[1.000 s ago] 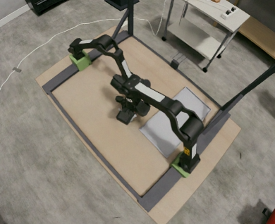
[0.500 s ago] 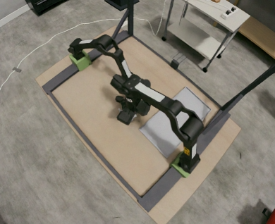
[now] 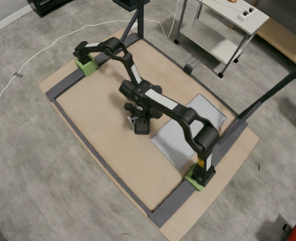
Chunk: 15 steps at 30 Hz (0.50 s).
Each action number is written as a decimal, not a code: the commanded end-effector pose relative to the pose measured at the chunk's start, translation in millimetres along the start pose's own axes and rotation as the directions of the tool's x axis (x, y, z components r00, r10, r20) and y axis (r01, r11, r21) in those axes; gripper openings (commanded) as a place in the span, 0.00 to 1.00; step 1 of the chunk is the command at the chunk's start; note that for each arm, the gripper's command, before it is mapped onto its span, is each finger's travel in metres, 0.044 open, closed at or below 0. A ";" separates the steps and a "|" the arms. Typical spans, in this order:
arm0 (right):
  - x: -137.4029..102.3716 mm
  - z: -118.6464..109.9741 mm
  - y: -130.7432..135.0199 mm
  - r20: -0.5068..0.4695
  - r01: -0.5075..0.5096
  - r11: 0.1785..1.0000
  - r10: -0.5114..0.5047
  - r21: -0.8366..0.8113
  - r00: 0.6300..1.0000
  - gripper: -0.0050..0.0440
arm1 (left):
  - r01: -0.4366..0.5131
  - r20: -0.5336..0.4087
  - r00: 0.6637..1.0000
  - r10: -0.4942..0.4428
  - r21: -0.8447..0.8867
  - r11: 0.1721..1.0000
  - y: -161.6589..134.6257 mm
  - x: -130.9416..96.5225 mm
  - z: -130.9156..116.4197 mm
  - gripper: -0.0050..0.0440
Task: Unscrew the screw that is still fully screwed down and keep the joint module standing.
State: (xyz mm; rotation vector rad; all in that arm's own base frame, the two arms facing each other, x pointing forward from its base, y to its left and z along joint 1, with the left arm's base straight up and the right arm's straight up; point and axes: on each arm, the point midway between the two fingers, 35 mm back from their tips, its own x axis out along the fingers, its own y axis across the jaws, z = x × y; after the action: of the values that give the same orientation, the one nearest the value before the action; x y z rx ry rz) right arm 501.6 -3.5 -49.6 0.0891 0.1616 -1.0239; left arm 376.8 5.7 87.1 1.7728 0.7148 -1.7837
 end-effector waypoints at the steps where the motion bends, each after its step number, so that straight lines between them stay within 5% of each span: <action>1: 0.9 15.1 5.8 0.011 -0.003 0.999 0.003 0.036 1.000 0.60 | -0.017 -0.010 1.000 0.016 -0.105 0.994 0.7 -3.7 -0.9 0.37; 11: 0.9 15.1 5.8 0.011 -0.003 0.999 0.003 0.036 1.000 0.60 | -0.020 -0.010 1.000 0.017 -0.494 0.869 0.6 -4.2 -1.0 0.37; 15: 0.9 15.1 5.8 0.011 -0.003 0.999 0.003 0.036 1.000 0.60 | -0.020 -0.011 1.000 0.017 -0.494 0.869 0.6 -4.2 -1.0 0.37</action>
State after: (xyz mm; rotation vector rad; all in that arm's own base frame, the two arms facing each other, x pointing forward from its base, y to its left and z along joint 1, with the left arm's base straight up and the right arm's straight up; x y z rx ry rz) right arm 501.6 -3.5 -49.6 0.0891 0.1616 -1.0239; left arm 376.6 4.8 87.2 1.4503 1.0337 -1.4616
